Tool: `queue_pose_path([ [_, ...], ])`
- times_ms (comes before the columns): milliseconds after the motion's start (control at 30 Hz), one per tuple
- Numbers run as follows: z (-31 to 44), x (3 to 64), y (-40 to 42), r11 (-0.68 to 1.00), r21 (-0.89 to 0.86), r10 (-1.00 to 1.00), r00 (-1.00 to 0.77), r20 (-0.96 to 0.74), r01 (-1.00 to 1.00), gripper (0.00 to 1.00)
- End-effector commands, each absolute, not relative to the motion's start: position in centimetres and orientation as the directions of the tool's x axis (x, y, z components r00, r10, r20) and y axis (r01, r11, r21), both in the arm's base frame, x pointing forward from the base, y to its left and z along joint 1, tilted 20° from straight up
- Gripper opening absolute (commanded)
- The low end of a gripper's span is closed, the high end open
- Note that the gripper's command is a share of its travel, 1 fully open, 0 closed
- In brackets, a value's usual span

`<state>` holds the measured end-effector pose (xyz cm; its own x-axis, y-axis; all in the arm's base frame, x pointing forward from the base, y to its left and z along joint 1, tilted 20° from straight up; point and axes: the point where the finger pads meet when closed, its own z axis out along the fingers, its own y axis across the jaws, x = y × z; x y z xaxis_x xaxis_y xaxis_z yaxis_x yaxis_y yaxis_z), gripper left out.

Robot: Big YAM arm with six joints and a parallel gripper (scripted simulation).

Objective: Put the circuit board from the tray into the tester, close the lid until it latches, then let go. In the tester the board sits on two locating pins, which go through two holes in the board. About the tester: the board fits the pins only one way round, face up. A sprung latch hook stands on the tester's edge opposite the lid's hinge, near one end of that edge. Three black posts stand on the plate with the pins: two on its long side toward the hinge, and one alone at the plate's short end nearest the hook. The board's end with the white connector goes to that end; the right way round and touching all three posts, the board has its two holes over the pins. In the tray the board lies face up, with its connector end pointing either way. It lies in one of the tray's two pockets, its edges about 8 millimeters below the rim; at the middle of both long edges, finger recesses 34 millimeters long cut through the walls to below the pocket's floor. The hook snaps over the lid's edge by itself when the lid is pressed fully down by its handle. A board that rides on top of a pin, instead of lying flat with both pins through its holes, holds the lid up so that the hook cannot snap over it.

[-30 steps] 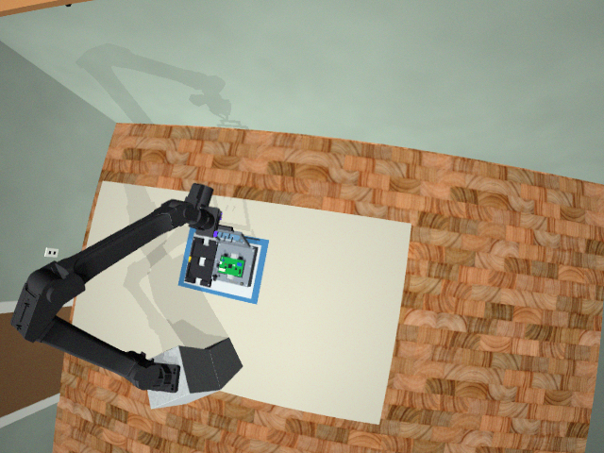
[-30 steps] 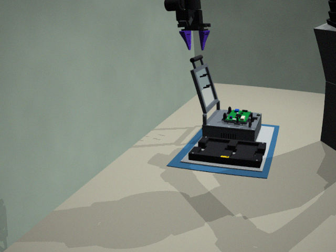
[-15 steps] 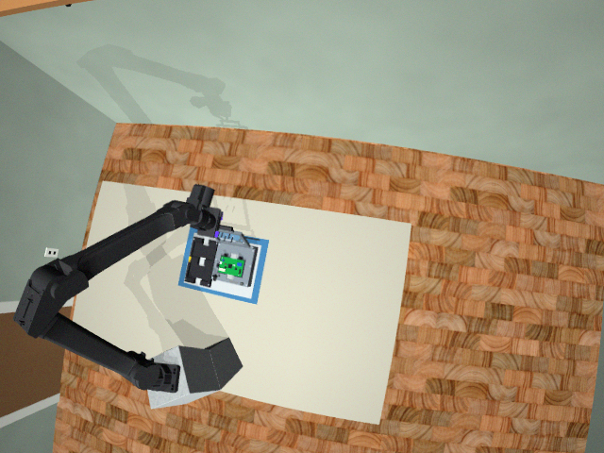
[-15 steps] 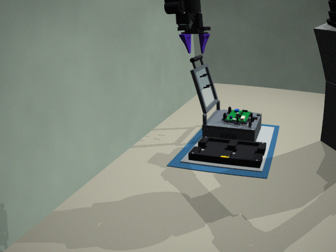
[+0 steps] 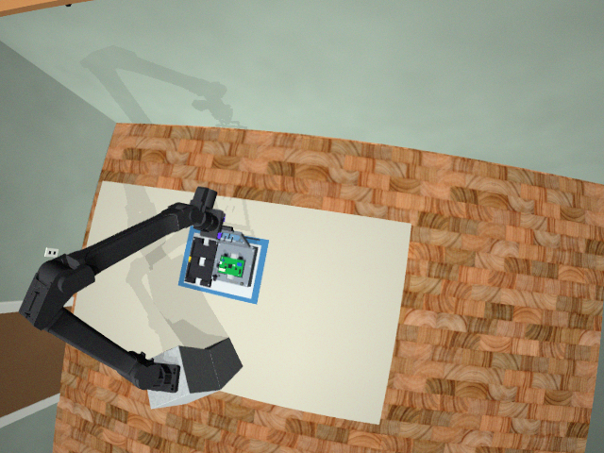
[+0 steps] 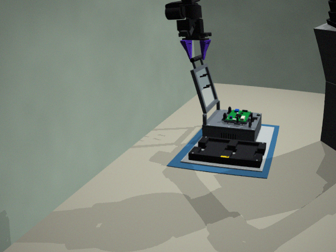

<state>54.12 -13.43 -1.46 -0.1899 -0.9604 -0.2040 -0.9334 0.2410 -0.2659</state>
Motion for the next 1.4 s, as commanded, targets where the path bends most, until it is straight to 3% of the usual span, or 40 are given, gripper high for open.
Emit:
queue_pose_path([
  [0,-0.85,56.09,-13.25,0.236,-0.300,-0.963,-0.180,-0.201,-0.924,0.48],
  [1367,-0.51,56.05,-13.65,0.241,-0.307,-0.962,-0.185,-0.200,-0.921,0.48],
])
